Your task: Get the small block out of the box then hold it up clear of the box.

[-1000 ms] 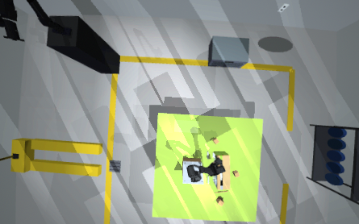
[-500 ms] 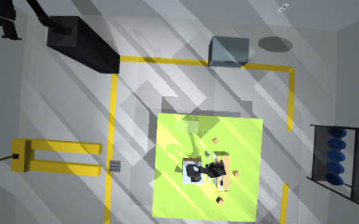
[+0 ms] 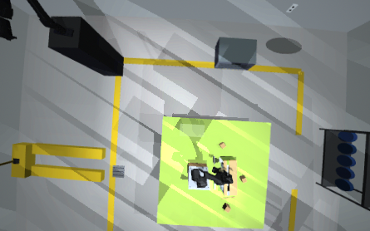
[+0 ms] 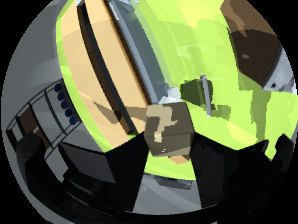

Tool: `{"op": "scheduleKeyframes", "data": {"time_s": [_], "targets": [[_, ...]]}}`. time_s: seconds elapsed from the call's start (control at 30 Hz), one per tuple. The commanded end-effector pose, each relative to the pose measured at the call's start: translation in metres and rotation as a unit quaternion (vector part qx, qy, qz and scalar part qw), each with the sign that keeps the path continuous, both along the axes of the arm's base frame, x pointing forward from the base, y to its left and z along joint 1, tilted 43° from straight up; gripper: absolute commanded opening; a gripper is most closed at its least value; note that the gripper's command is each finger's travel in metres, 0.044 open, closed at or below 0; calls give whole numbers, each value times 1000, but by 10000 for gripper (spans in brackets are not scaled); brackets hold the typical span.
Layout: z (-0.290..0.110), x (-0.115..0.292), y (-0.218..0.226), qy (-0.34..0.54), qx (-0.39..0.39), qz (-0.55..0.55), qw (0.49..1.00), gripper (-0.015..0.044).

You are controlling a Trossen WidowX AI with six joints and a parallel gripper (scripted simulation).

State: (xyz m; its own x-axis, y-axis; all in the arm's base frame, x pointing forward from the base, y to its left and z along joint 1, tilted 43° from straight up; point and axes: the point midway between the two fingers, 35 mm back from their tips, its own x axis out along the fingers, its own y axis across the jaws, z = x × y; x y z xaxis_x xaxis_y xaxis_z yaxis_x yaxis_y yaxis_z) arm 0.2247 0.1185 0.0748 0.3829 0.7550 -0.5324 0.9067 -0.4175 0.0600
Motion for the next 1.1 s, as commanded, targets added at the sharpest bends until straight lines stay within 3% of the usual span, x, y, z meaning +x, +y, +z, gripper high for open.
{"op": "scheduleKeyframes", "data": {"time_s": [0.0, 0.57, 1.07], "targets": [[2, 0, -4, 46, 31, -38, 998, 0], [9, 0, -18, 271, 177, -205, 924, 0], [9, 0, -19, 279, 183, -211, 919, 0]]}}
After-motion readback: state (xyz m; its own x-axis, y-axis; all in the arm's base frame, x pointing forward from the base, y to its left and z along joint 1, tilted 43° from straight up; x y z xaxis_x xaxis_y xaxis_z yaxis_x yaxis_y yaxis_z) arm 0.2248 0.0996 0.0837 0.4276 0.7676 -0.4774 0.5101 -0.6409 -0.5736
